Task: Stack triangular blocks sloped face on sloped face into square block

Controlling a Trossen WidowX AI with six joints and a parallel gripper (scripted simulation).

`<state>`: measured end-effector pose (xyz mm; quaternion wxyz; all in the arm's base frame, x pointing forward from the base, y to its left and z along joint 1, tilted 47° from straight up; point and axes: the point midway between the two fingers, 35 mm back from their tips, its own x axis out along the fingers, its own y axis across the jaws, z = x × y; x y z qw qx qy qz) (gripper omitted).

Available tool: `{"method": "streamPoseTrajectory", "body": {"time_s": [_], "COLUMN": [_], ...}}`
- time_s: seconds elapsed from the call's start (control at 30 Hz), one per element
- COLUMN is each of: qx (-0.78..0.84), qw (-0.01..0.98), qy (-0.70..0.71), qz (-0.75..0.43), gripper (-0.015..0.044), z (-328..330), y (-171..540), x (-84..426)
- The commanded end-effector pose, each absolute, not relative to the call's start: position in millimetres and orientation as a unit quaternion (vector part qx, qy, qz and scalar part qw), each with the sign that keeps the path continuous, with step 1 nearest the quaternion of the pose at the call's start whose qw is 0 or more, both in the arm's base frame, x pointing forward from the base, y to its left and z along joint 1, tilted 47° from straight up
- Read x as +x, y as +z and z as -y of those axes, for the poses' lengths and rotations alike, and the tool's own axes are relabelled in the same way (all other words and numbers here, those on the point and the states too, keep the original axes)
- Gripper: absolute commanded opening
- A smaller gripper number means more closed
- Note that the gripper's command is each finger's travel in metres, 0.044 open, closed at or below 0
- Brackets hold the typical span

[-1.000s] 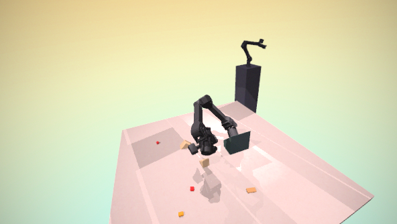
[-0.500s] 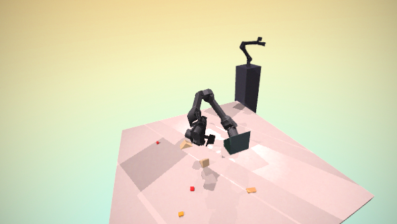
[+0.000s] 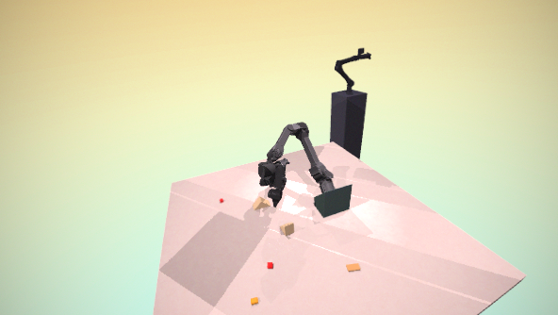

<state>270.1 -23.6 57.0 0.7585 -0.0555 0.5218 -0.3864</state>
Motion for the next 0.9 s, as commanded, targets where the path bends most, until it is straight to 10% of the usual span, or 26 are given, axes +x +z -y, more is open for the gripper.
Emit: {"method": "streamPoseTrajectory", "body": {"time_s": [0.0,0.43,0.87], "qx": [0.5,0.835,0.843], "qw": [0.681,0.358,0.343], "qy": [-0.512,-0.37,-0.36], "qz": [-0.151,0.196,0.207], "gripper": [0.044,0.044,0.044], "z": [72,110,111], "y": [82,115,117], "x": [256,237,235]}}
